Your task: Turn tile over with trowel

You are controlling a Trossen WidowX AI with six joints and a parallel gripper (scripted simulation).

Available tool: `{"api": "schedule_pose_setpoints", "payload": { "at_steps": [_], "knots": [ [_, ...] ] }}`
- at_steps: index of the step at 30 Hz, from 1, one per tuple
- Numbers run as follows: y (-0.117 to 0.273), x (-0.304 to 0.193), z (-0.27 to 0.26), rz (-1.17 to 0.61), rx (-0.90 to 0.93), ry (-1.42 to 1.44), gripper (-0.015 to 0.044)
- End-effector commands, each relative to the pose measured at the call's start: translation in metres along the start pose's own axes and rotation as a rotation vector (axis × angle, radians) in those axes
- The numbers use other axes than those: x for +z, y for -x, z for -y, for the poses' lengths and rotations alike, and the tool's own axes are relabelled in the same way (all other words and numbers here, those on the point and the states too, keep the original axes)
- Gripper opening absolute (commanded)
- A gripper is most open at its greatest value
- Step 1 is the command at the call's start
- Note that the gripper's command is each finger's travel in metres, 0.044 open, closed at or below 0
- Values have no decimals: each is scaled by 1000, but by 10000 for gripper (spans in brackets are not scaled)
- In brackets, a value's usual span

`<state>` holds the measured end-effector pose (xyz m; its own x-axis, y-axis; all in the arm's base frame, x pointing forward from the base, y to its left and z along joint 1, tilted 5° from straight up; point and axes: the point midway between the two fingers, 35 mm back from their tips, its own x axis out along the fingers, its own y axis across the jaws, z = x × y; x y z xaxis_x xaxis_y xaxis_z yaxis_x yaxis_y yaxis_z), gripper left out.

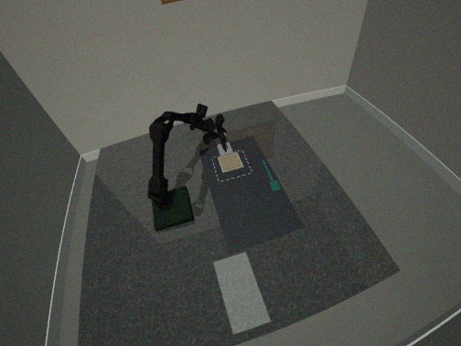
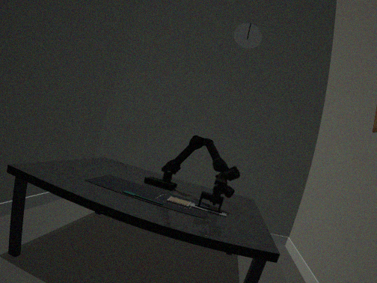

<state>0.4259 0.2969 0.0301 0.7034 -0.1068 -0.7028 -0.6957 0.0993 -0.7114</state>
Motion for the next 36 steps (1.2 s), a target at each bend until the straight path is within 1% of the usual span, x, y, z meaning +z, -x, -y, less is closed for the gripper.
{"api": "schedule_pose_setpoints", "payload": {
  "at_steps": [1,6,10,17,23,36],
  "knots": [
    [12,15,17,9,-23,-16,0],
    [23,27,28,10,-23,-16,0],
    [19,21,31,-6,-20,-32,0],
    [-18,-47,60,-176,0,-195,0],
    [-43,-109,79,-321,11,-333,0],
    [-73,-252,103,-612,14,-653,0]
  ]
}}
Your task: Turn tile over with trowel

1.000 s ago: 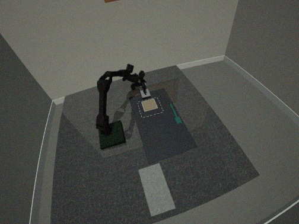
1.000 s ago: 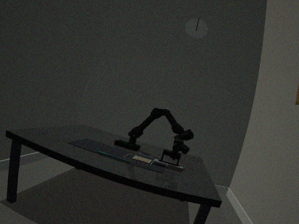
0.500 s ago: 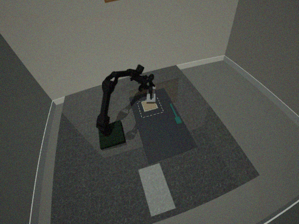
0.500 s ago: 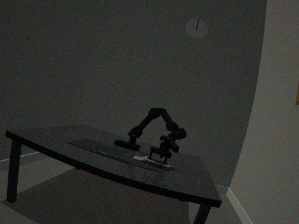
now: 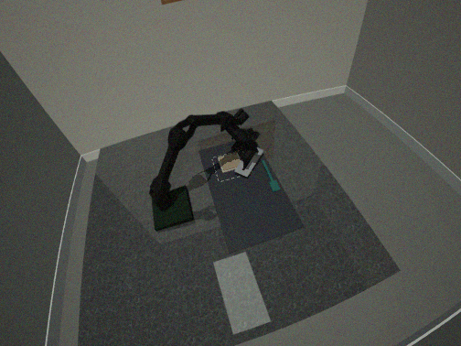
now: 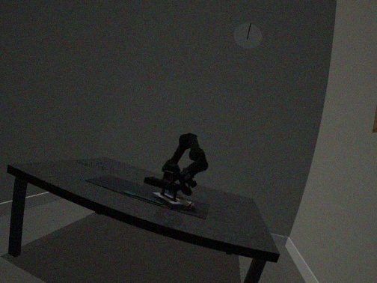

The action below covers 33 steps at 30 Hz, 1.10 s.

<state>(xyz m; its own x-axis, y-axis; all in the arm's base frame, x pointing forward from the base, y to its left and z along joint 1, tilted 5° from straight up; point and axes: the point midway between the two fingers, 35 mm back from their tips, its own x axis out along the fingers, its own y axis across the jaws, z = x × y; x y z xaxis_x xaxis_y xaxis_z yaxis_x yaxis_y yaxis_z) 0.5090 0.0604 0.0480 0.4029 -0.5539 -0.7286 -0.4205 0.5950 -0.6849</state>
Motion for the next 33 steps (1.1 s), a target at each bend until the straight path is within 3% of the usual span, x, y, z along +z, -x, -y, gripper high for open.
{"api": "schedule_pose_setpoints", "payload": {
  "at_steps": [1,18,29,33],
  "knots": [
    [-21,-22,30,-74,-16,-101,0],
    [-99,-170,123,-492,-66,-442,0],
    [-124,-282,163,-769,-123,-654,0],
    [-125,-289,164,-785,-127,-665,0]
  ]
}}
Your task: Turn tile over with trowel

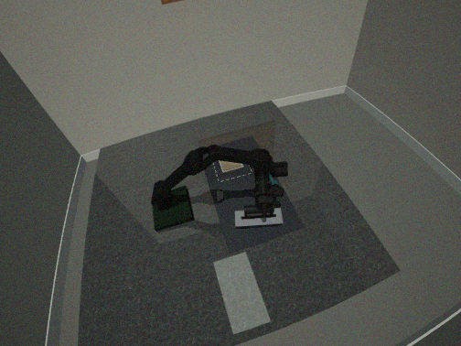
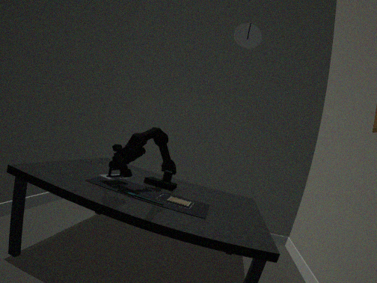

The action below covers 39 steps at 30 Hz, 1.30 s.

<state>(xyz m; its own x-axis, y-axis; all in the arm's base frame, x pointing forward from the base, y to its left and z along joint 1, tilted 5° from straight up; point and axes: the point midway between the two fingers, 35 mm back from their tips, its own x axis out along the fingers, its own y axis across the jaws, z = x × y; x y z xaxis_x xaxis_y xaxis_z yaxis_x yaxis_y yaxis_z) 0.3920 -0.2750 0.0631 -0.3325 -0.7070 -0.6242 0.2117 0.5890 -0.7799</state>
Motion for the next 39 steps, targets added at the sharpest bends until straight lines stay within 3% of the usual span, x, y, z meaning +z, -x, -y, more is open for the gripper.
{"api": "schedule_pose_setpoints", "payload": {
  "at_steps": [1,29,39],
  "knots": [
    [4,1,3,5,-13,-11,0],
    [-19,4,-25,4,-13,-12,0],
    [-19,4,-25,4,-13,-12,263]
  ]
}}
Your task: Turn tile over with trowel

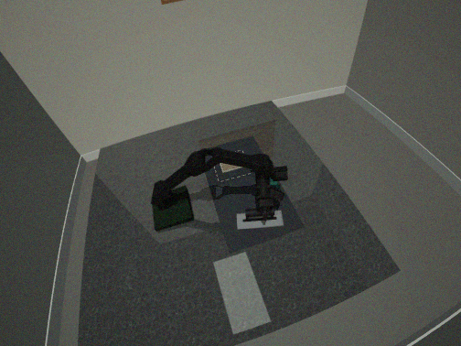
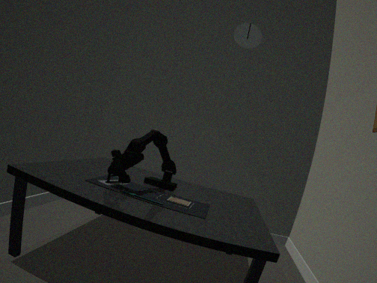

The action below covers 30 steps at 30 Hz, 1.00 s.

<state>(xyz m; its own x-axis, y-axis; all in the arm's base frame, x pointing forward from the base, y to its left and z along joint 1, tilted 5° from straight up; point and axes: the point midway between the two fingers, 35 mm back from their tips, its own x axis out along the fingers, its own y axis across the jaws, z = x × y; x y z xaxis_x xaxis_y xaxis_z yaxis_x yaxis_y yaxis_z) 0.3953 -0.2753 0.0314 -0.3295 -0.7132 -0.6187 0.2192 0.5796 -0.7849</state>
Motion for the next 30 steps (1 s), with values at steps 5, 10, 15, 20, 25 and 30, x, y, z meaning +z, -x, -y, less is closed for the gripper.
{"api": "schedule_pose_setpoints", "payload": {
  "at_steps": [5,10,15,20,25,30],
  "knots": [
    [-1,0,1,-1,-6,-1,300],
    [-1,0,1,-1,-6,-1,300],
    [20,2,0,3,-2,-2,300],
    [47,1,-1,2,1,0,300],
    [61,-1,1,0,2,2,300],
    [91,-34,40,1,-1,19,300]
  ]
}}
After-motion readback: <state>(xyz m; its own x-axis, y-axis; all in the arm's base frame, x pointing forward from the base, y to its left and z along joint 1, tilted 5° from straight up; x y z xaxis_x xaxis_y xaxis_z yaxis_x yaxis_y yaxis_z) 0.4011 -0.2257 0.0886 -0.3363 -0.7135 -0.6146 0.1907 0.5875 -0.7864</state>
